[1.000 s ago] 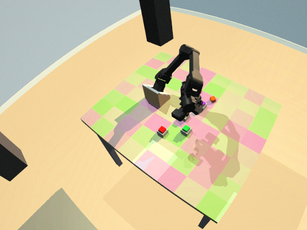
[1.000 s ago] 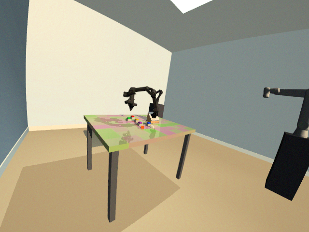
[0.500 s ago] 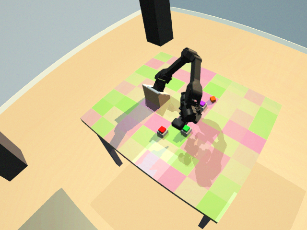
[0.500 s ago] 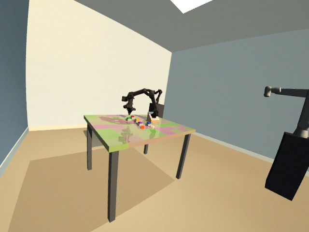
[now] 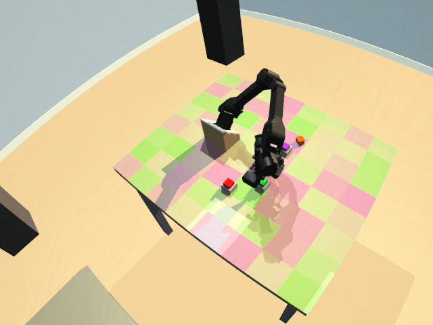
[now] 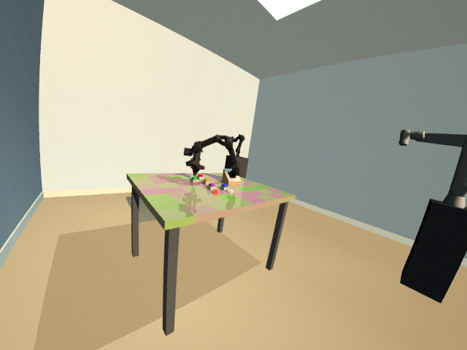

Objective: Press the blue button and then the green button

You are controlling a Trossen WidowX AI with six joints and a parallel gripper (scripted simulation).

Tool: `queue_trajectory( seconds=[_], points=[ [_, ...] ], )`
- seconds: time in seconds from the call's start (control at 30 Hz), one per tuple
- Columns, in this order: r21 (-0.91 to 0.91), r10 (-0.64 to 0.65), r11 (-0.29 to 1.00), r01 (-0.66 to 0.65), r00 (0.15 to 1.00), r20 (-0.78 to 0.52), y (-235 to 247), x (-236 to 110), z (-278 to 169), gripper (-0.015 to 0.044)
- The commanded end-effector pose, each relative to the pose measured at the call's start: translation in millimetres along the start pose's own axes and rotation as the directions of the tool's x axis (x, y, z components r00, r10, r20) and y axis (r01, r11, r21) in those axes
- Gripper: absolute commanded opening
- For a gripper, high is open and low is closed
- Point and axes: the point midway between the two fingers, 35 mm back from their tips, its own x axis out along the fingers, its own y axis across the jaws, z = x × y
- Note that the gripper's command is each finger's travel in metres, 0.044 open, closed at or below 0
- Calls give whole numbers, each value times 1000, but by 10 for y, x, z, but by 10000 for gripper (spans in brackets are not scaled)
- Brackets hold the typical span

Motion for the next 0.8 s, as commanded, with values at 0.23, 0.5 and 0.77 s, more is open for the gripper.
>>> queue_trajectory(
  seconds=[0.23, 0.5, 0.77],
  points=[
    [9, 6, 1000, -6, 1000, 1, 7, 180, -15, 20],
    [9, 6, 1000, -6, 1000, 1, 7, 183, -15, 20],
    [9, 6, 1000, -6, 1000, 1, 7, 183, -15, 20]
  ],
)
